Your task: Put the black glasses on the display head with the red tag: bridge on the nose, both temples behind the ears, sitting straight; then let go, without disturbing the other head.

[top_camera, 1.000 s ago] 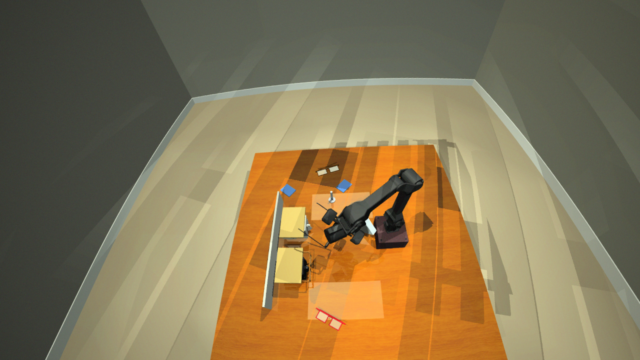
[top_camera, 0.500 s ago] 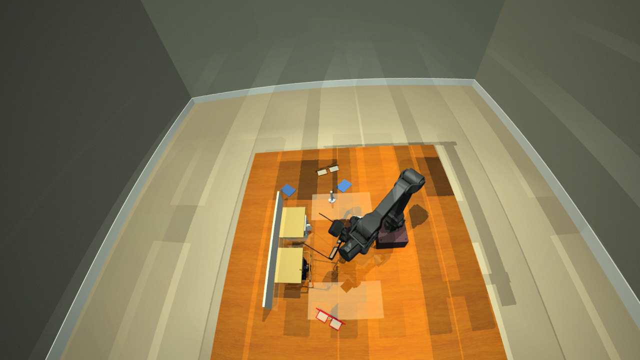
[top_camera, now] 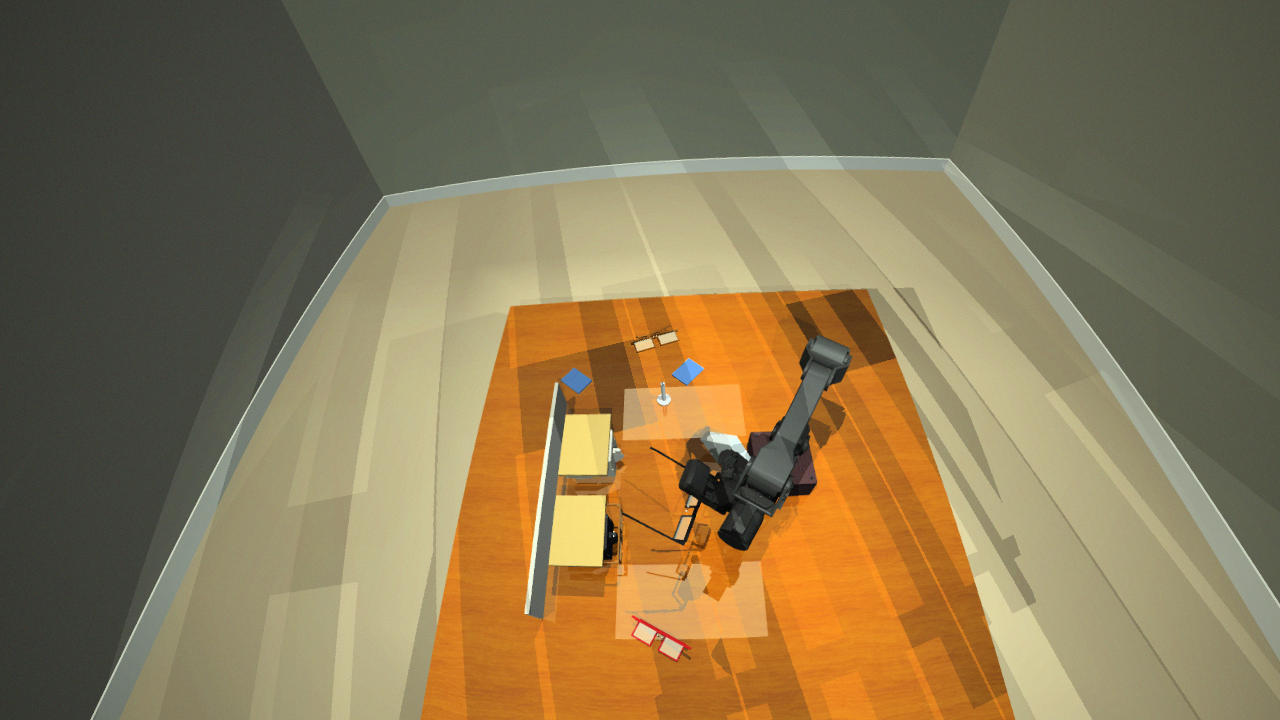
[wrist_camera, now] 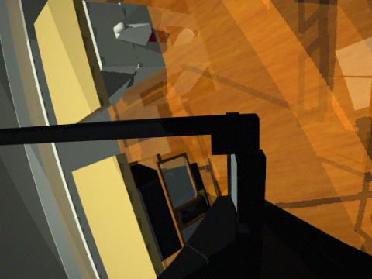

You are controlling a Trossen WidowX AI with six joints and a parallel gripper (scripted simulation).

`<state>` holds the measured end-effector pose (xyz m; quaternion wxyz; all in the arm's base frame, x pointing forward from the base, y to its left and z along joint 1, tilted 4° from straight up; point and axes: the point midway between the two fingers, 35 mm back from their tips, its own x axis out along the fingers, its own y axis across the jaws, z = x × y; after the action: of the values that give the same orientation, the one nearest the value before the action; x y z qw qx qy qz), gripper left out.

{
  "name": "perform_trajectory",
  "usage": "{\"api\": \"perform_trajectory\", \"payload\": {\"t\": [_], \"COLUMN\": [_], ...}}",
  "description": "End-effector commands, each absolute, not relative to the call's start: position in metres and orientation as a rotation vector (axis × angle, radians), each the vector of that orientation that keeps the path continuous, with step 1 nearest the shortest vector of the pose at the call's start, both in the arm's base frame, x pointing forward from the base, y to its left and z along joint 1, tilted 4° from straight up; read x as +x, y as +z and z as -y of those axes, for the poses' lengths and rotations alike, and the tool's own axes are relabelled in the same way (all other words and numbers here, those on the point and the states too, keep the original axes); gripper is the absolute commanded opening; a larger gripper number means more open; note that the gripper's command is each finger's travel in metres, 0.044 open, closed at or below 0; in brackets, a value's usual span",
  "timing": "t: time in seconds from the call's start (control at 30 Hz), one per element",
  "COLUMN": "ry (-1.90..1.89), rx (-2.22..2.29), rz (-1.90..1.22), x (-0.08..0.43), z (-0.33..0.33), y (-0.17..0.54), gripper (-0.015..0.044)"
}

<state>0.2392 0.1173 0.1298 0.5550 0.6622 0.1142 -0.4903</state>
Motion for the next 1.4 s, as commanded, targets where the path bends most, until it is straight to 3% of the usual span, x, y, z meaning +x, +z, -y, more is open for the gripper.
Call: {"api": "perform_trajectory", "payload": {"t": [0.0,1.37], "ry": [-1.099,-1.130], "rx": [1.584,1.506], "rz": [-0.269,-0.326], "x": [0.232,0.235], "z": [-0.129,-0.122], "y": [0.135,0.128], "gripper": [0.0000,0.0000]}}
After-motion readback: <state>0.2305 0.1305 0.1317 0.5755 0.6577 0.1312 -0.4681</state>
